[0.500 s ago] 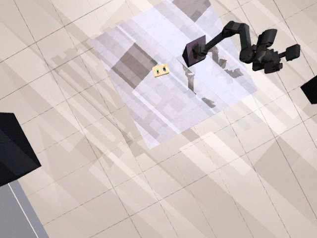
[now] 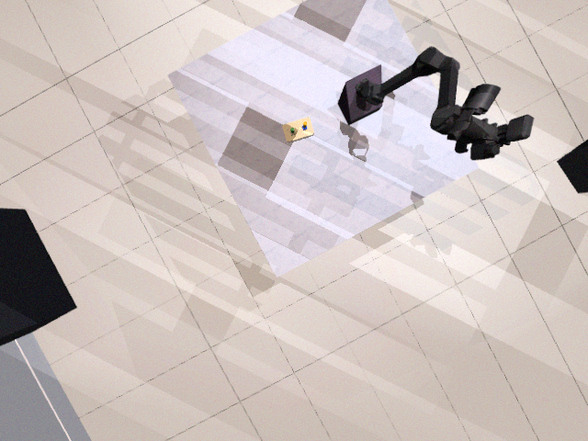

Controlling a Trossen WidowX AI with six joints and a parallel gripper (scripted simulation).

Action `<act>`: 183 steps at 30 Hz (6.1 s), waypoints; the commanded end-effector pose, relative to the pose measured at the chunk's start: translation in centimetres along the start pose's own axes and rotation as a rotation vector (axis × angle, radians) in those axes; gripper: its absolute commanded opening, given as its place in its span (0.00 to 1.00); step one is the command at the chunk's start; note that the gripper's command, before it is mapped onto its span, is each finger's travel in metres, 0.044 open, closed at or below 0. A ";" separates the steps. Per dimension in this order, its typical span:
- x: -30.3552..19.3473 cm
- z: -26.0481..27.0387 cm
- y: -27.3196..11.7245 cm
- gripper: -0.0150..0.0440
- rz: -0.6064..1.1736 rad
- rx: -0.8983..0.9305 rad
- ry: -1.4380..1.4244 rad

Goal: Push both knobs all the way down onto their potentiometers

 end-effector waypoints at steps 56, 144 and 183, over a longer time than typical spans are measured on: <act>13.2 -33.6 -29.6 0.25 -0.916 -0.966 0.090; -20.9 -47.9 -46.6 0.25 -0.427 -1.288 0.796; -21.0 -48.2 -46.5 0.25 -0.427 -1.288 0.796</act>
Point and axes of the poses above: the point midway between the two fingers, 35 mm back from their tips, its own y axis out along the fingers, its own z axis across the jaws, x = y × z, the point moved 5 cm from there along -y, back along the fingers, and after that the axes turned 9 degrees about -y, right-handed, at the moved point
